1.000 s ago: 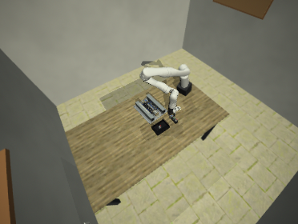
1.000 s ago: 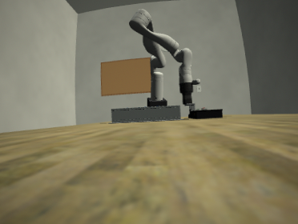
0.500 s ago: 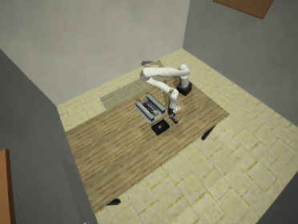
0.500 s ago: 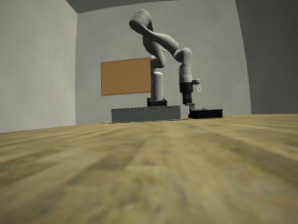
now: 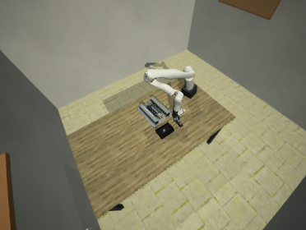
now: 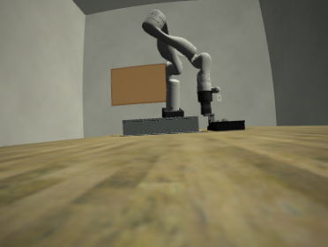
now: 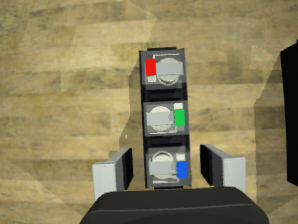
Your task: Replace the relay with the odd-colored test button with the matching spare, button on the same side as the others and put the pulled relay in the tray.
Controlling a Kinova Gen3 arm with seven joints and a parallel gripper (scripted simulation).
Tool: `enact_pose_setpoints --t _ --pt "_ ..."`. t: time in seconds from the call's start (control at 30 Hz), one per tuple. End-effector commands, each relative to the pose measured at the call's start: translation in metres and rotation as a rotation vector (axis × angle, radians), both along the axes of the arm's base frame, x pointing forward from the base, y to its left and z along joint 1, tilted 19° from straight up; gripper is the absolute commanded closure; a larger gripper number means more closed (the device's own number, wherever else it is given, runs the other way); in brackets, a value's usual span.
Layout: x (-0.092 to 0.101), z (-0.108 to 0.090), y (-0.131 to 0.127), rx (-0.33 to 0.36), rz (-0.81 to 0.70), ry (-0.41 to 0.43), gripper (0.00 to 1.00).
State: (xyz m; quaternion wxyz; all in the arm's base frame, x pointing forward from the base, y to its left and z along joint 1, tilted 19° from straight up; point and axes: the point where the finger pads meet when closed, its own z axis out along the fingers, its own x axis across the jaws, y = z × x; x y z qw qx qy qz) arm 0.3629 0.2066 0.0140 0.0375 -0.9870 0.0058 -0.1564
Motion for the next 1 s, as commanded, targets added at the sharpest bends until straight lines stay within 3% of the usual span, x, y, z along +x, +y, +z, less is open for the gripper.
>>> enact_pose_setpoints --t 0.0,0.23,0.27,0.97 --pt "0.0005 0.0007 -0.0001 0.000 0.000 -0.002 0.00" --pt "0.0006 0.0010 -0.0002 0.000 0.000 -0.002 0.00" --pt "0.0005 0.0009 -0.0001 0.000 0.000 -0.001 1.00" --pt "0.0005 0.0009 -0.0001 0.000 0.000 -0.001 1.00"
